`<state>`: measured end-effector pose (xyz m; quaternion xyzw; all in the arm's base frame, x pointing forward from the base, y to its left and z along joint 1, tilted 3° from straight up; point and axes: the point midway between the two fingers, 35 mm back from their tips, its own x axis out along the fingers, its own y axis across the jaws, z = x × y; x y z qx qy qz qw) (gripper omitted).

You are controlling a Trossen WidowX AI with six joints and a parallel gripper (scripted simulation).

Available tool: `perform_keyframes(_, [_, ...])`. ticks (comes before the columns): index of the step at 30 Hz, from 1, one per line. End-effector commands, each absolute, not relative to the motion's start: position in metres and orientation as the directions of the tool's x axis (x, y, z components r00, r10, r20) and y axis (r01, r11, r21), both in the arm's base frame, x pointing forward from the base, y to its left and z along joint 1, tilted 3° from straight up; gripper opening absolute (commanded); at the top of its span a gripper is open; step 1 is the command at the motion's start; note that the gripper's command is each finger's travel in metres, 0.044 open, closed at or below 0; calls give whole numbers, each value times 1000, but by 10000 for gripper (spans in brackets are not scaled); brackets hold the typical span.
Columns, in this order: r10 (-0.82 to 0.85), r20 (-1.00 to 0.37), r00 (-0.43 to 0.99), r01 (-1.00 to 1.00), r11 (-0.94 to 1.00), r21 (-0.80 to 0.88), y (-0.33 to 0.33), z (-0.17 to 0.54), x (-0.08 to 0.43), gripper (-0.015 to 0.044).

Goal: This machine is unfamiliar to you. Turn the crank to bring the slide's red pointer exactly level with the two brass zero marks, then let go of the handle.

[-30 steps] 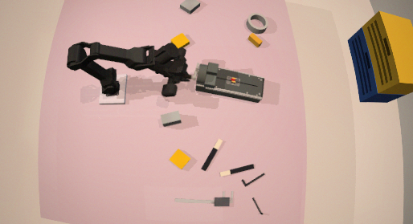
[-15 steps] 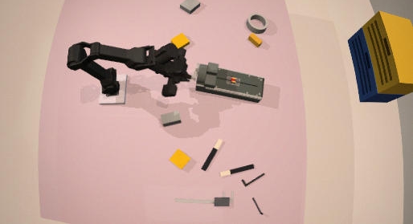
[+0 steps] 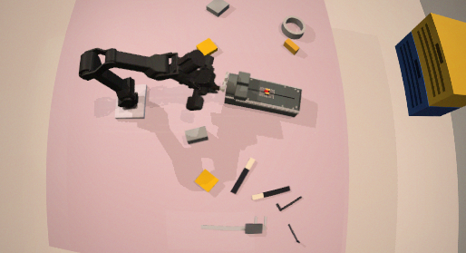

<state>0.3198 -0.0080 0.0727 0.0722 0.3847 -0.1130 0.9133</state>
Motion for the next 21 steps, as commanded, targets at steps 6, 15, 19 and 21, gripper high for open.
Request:
perform_keyframes(6, [-155, -723, 673, 265, 963, 40, -9, 70, 320, 0])
perform_keyframes(15, [-155, -723, 673, 265, 963, 40, -9, 70, 320, 0])
perform_keyframes(19, [-152, -720, 678, 263, 964, 44, -8, 72, 320, 0])
perform_keyframes(21, [-152, -720, 678, 263, 964, 44, -8, 72, 320, 0])
